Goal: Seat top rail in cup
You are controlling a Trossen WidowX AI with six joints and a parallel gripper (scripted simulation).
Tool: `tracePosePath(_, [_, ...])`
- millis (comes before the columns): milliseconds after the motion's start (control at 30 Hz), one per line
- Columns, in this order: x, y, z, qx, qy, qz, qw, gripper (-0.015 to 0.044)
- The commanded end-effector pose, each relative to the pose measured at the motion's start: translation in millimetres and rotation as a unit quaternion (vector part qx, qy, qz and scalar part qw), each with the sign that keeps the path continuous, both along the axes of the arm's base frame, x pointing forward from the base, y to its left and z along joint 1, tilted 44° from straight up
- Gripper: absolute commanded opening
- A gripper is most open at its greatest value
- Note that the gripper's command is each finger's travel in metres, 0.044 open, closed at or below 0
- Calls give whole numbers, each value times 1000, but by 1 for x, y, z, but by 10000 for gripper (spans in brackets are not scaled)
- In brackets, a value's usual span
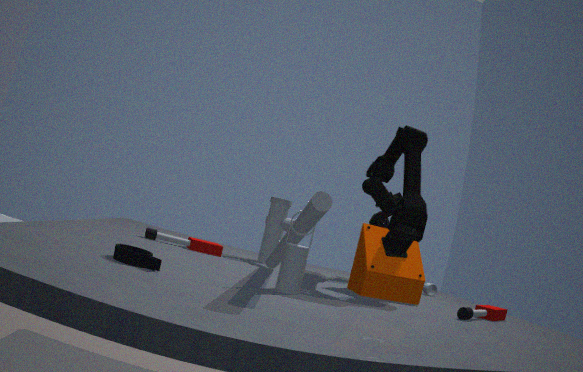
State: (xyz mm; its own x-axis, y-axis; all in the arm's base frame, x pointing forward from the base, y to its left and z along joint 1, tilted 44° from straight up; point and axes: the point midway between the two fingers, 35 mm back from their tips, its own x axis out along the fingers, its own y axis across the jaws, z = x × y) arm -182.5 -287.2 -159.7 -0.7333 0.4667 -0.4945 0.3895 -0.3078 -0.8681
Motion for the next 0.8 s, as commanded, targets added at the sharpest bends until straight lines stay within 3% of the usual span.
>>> tracePosePath(0, [2,-1,1,0,-5,1,1000,426])
tracePosePath(200, [72,-21,20,9,-164,55,985,440])
tracePosePath(400, [162,-27,50,24,-343,147,928,440])
tracePosePath(567, [240,-16,81,38,-481,239,842,440])
tracePosePath(767, [328,18,129,56,-624,354,694,440])
